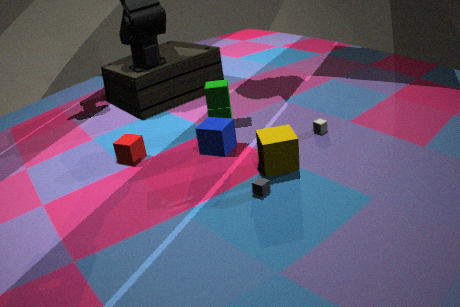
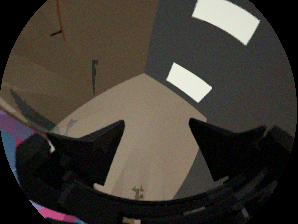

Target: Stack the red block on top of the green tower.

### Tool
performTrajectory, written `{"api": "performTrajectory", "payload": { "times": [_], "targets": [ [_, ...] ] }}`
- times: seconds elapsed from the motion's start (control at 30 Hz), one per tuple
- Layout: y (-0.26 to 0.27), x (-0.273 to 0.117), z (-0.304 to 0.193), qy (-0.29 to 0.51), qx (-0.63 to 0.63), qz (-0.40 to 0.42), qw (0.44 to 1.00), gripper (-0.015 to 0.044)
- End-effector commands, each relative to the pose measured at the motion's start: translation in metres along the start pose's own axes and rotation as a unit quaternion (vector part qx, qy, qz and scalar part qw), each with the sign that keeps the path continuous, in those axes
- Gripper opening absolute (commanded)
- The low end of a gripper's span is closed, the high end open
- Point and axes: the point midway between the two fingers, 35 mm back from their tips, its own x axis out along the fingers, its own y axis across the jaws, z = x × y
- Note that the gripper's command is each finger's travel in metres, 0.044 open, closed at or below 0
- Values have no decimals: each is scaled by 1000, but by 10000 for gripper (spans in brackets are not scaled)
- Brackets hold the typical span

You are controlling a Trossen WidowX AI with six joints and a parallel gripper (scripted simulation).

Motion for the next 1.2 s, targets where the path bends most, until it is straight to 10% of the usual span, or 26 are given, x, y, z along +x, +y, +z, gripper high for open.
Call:
{"api": "performTrajectory", "payload": {
  "times": [0.0, 0.3, 0.6, 0.97, 1.17],
  "targets": [
    [75, 6, 16, -25, -41, 96, 994, 440],
    [279, -30, -2, -28, -113, 388, 914, 440],
    [416, -146, -80, 66, -119, 661, 738, 440],
    [437, -328, -161, 276, -62, 868, 409, 440],
    [429, -340, -169, 290, -57, 874, 386, 440]
  ]
}}
